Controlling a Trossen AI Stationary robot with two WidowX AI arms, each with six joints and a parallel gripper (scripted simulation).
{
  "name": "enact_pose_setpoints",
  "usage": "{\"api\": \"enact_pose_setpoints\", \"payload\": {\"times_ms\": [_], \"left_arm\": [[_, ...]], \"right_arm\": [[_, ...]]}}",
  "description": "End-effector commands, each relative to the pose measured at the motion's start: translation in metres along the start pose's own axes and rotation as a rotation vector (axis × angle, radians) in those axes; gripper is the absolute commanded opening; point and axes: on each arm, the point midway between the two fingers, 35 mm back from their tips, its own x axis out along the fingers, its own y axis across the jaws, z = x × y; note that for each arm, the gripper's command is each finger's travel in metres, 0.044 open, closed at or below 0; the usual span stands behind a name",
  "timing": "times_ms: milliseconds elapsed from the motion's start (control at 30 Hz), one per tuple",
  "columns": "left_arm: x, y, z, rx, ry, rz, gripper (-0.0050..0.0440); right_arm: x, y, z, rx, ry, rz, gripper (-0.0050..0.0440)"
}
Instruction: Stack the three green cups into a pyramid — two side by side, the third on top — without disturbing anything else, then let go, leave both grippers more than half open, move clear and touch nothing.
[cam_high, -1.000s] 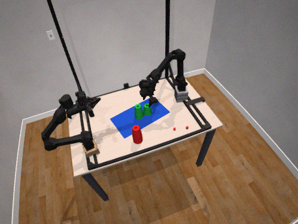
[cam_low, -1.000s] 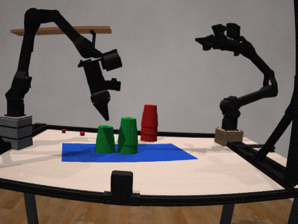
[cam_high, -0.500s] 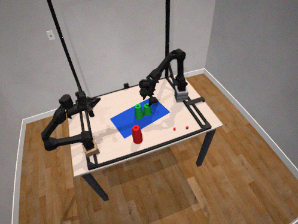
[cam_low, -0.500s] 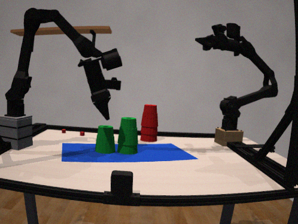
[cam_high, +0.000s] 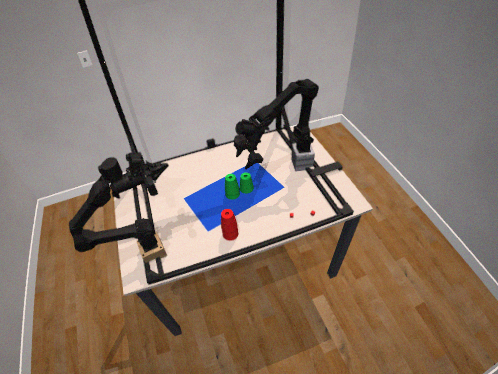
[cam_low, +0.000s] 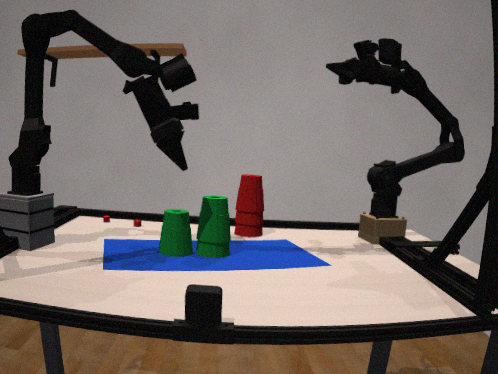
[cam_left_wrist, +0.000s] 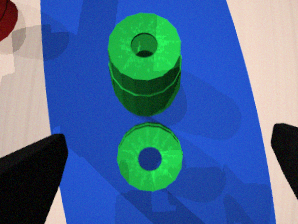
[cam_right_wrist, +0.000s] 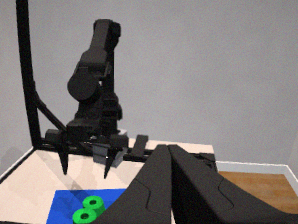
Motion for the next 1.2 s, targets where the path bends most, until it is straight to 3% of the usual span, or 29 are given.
{"api": "enact_pose_setpoints", "payload": {"times_ms": [0, 300, 367, 467, 667, 867, 1033, 1167], "left_arm": [[-0.047, -0.01, 0.022, 0.016, -0.147, -0.042, 0.044], [-0.158, -0.031, 0.038, 0.064, -0.466, -0.134, 0.044], [-0.158, -0.031, 0.038, 0.064, -0.466, -0.134, 0.044], [-0.195, -0.037, 0.035, 0.086, -0.571, -0.164, 0.044], [-0.266, -0.05, 0.015, 0.138, -0.781, -0.222, 0.044], [-0.331, -0.061, -0.022, 0.203, -0.989, -0.274, 0.044], [-0.345, -0.063, -0.034, 0.221, -1.04, -0.287, 0.044], [-0.343, -0.063, -0.033, 0.224, -1.033, -0.283, 0.044]], "right_arm": [[0.0, 0.0, -0.001, 0.004, 0.002, -0.003, 0.0], [0.0, 0.0, -0.001, 0.004, 0.002, -0.003, 0.0], [0.0, 0.0, -0.001, 0.004, 0.002, -0.003, 0.0], [0.0, 0.0, -0.001, 0.004, 0.002, -0.003, 0.0], [0.0, 0.0, -0.001, 0.004, 0.002, -0.003, 0.0], [0.0, 0.0, -0.001, 0.004, 0.002, -0.003, 0.0], [0.0, 0.0, -0.001, 0.004, 0.002, -0.003, 0.0], [0.0, 0.0, -0.001, 0.004, 0.002, -0.003, 0.0]]}}
